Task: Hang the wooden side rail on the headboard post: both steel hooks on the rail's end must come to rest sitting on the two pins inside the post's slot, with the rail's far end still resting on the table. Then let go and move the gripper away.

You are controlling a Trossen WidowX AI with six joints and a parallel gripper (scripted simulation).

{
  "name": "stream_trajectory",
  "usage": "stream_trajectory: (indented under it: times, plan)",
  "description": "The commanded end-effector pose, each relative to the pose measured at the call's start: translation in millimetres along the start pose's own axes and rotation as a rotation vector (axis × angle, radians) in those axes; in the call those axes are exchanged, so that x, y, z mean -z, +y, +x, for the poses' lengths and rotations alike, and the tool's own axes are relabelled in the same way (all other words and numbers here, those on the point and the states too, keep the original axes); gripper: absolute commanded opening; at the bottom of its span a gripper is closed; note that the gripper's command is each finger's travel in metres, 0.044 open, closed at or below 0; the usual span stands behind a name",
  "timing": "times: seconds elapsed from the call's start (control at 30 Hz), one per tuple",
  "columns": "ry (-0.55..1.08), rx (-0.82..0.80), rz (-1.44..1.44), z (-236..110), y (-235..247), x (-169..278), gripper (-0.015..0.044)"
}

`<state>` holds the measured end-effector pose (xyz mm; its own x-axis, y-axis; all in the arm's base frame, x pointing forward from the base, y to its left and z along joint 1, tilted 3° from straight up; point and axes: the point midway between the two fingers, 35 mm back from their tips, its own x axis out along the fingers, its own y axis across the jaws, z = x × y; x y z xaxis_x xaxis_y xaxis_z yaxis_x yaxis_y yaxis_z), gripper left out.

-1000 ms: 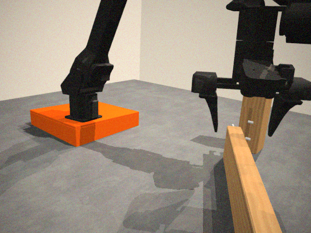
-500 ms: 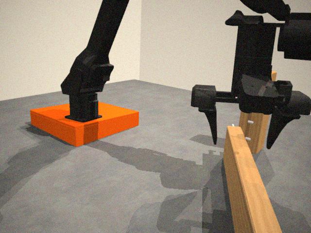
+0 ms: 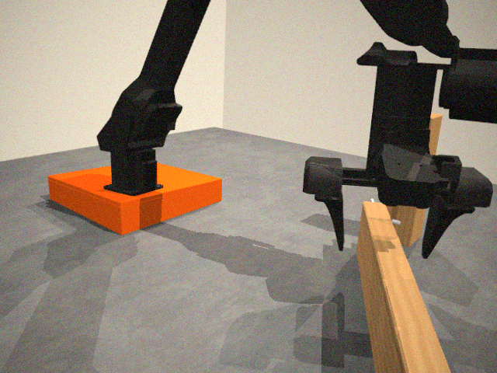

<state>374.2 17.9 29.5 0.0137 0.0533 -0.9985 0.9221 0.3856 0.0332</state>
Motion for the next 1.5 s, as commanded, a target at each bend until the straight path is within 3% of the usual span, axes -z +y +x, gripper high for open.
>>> stream_trajectory:
  times: [0.0,0.43,0.87,1.03,1.13,1.47]
  plan:
    - [0.002,0.017,0.005,12.7,-3.6,0.6,0.044]
    - [0.002,0.017,0.005,19.6,-4.4,0.9,0.044]
    - [0.002,0.017,0.005,19.6,-4.4,0.9,0.0099]
    - [0.002,0.017,0.005,19.6,-4.4,0.9,0.0065]
    - [0.002,0.017,0.005,19.6,-4.4,0.9,0.0]
    - [0.002,0.017,0.035,18.1,-4.8,0.1,0.0]
